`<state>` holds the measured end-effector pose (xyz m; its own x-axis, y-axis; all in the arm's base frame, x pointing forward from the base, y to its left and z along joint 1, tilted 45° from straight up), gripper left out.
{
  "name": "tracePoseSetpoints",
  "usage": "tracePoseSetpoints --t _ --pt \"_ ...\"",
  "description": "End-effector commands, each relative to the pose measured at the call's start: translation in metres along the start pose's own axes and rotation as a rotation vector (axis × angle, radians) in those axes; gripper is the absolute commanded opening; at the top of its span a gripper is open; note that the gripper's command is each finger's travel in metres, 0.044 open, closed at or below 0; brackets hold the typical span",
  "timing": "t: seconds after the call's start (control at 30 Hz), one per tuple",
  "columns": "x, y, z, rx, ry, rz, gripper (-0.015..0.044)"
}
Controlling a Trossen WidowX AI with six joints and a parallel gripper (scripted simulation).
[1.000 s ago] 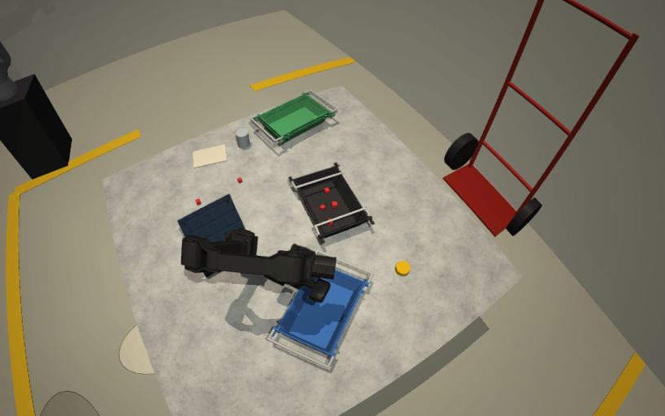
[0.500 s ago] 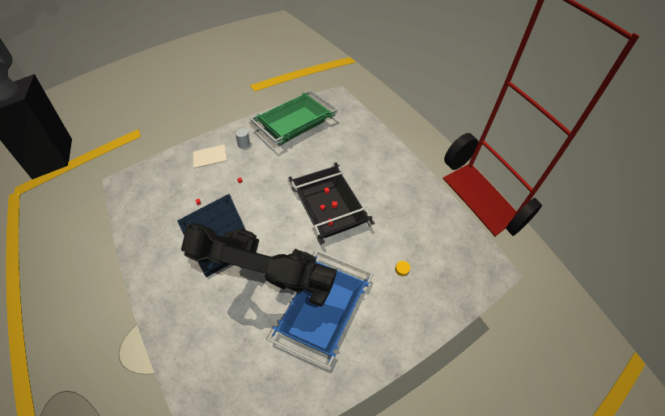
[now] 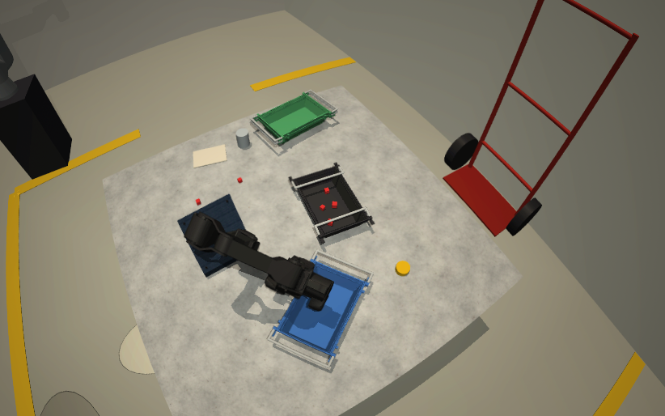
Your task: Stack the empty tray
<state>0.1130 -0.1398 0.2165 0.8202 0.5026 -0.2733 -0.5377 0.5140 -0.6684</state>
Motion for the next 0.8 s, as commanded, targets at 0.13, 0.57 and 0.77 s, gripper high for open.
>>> tracePoseSetpoints --t 0.13,0.57,0.77 --pt "-0.0008 0.0013 -0.0060 -0.001 -0.002 0.009 0.0425" --pt "-0.0008 0.0013 -0.0060 -0.001 -0.002 0.009 0.0235" --pt "-0.0008 0.0013 -0.0060 -0.001 -0.002 0.009 0.0195"
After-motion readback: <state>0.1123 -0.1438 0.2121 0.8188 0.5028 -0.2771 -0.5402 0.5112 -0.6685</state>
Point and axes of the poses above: the point midway between the two fingers, 35 mm back from their tips, its own z axis back along the fingers, its own y axis across the jaws, x = y × z, the point moved 5 cm from there along z, back along the fingers, and after that the axes turned 7 degrees about -z, right-handed, at the moved point
